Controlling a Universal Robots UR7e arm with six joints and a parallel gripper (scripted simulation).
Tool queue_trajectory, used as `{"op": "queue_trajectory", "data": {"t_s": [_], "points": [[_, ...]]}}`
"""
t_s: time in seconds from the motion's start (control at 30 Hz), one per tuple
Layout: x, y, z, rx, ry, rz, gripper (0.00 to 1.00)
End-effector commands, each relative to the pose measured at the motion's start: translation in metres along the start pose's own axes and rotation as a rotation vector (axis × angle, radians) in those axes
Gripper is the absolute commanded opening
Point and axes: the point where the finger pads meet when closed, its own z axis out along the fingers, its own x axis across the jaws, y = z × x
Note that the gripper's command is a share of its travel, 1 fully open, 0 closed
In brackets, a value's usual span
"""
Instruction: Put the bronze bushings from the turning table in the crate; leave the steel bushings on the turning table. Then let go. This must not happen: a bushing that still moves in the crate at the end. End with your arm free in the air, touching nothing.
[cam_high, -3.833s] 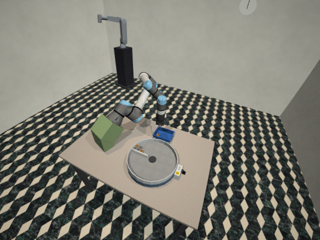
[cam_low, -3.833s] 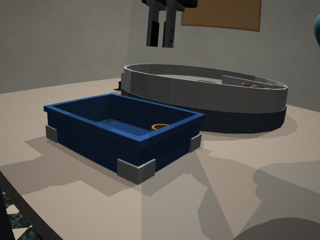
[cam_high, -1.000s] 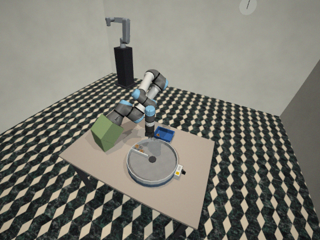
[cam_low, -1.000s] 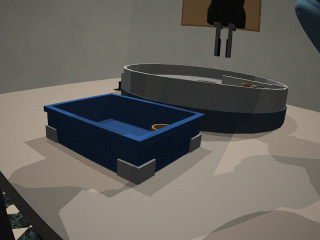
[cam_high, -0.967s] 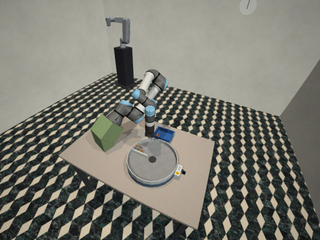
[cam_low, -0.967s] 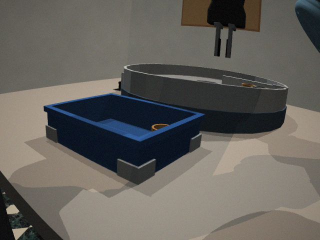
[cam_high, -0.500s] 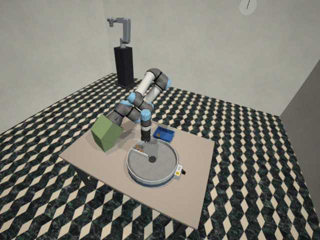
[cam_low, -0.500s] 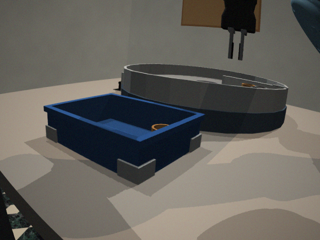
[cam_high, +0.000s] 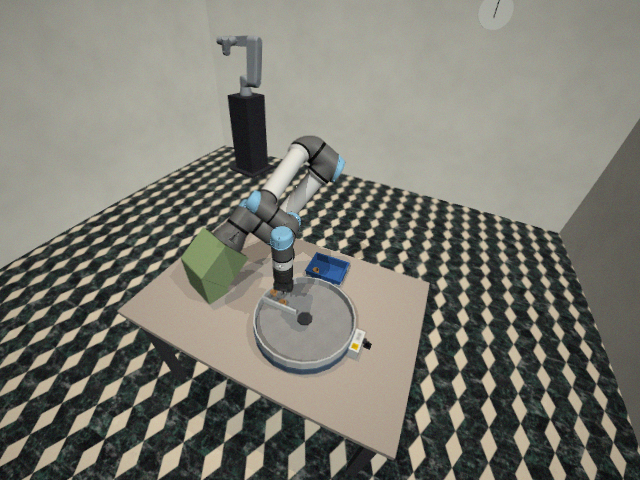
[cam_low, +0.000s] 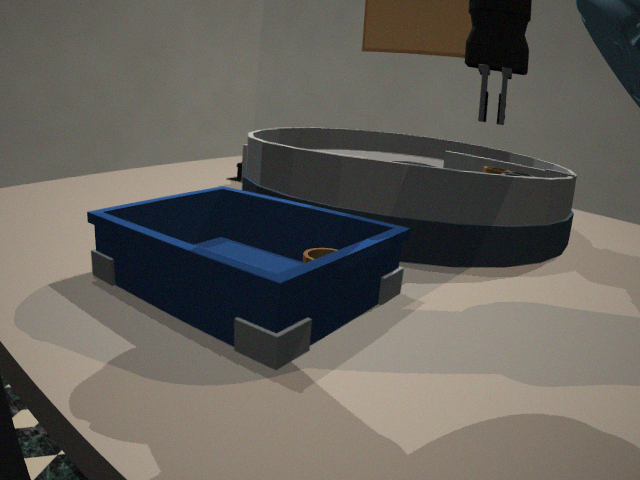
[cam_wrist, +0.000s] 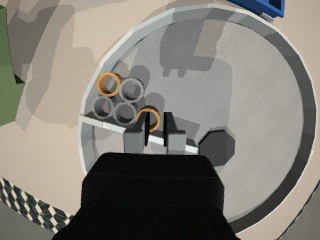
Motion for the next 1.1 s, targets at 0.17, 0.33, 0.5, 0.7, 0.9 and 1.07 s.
{"op": "queue_trajectory", "data": {"t_s": [0.17, 0.33, 0.5, 0.7, 0.9, 1.07], "points": [[-0.001, 0.007, 0.001, -0.002, 0.000, -0.002, 0.40], [-0.001, 0.012, 0.002, -0.003, -0.001, -0.005, 0.40], [-0.001, 0.012, 0.002, -0.003, -0.001, -0.005, 0.40], [-0.001, 0.012, 0.005, -0.003, -0.001, -0.005, 0.40], [-0.001, 0.012, 0.019, -0.003, -0.001, -0.005, 0.40], [-0.001, 0.012, 0.019, -0.003, -0.001, -0.005, 0.40]]}}
